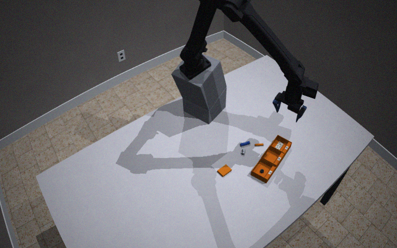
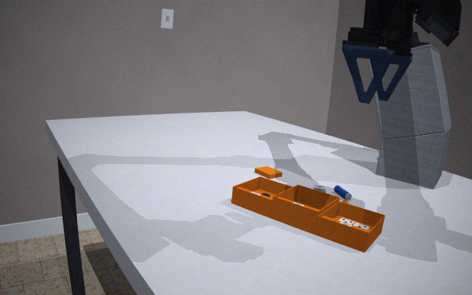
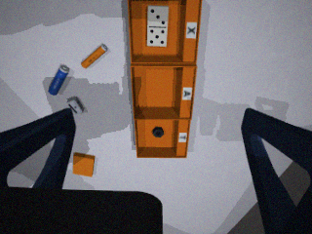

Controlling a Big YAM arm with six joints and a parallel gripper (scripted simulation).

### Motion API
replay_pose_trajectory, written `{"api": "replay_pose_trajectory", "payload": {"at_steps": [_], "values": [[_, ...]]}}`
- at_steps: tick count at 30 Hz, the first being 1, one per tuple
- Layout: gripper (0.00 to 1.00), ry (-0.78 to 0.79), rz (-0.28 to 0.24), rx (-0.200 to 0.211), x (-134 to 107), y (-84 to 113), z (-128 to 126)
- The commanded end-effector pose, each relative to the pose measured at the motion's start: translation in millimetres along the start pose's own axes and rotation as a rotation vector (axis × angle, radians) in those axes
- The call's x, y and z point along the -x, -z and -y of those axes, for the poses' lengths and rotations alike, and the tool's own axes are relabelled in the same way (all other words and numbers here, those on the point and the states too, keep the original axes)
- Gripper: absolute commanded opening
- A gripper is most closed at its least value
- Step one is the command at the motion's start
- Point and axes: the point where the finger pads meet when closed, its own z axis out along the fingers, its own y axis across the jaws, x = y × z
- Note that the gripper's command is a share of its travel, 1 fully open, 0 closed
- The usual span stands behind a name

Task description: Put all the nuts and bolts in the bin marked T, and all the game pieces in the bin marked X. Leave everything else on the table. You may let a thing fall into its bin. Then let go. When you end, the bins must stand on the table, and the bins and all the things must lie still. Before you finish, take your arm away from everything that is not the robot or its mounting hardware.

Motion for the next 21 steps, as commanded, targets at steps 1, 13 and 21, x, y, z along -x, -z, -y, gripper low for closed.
{"api": "replay_pose_trajectory", "payload": {"at_steps": [1, 13, 21], "values": [[1.0, -0.014, 0.007, -0.022, -6.2, 13.6, 5.0], [1.0, -0.008, 0.009, -0.032, 0.2, 11.7, 13.0], [1.0, -0.008, 0.009, -0.032, 0.2, 11.6, 13.0]]}}
